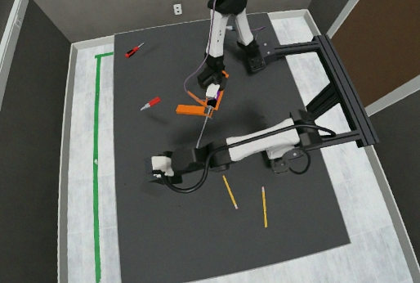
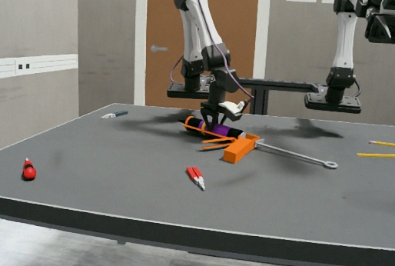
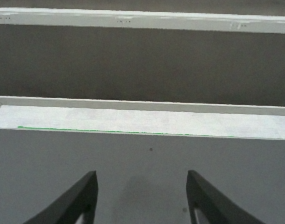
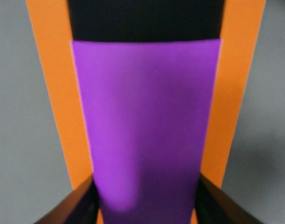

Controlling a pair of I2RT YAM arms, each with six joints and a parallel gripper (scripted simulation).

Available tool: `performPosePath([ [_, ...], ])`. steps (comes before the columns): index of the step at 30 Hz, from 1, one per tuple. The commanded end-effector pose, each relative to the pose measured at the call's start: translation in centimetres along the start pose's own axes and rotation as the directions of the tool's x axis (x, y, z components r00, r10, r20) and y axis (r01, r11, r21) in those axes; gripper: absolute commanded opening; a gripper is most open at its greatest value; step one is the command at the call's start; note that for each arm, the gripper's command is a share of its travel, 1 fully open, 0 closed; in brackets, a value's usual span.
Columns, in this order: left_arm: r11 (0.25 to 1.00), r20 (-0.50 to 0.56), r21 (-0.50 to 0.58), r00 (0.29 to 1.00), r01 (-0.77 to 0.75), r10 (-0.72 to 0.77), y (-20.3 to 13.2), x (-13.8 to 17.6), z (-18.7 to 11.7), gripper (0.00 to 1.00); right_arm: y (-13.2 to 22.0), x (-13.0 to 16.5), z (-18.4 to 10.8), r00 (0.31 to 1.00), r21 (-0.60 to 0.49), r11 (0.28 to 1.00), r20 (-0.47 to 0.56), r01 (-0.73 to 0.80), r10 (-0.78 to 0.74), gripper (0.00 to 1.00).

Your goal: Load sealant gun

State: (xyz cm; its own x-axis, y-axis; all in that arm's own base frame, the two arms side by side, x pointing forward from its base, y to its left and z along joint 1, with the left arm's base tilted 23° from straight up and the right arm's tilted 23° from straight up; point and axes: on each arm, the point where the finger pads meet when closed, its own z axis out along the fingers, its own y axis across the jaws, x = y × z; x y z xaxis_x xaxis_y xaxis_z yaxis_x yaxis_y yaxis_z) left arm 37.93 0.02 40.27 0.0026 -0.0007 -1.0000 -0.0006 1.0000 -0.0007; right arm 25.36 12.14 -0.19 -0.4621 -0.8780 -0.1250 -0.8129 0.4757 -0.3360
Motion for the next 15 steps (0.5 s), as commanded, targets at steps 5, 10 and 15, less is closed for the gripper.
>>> performPosePath([
  [5,1.0,0.028,0.004,1.0,0.01,-0.01,-0.26,-1.69,-0.85,0.5,-0.53,-0.83,-0.37,0.997,0.017,1.0,0.074,0.002,-0.004,0.0],
  [10,1.0,0.028,0.004,1.0,0.01,-0.01,-0.26,-1.69,-0.85,0.5,-0.53,-0.82,-0.31,0.996,0.009,1.0,0.084,0.004,-0.005,0.0],
  [15,1.0,0.028,0.004,1.0,0.01,-0.01,-0.26,-1.69,-0.85,0.5,-0.74,-0.8,-0.38,0.997,0.016,1.0,0.081,-0.004,0.003,0.0],
])
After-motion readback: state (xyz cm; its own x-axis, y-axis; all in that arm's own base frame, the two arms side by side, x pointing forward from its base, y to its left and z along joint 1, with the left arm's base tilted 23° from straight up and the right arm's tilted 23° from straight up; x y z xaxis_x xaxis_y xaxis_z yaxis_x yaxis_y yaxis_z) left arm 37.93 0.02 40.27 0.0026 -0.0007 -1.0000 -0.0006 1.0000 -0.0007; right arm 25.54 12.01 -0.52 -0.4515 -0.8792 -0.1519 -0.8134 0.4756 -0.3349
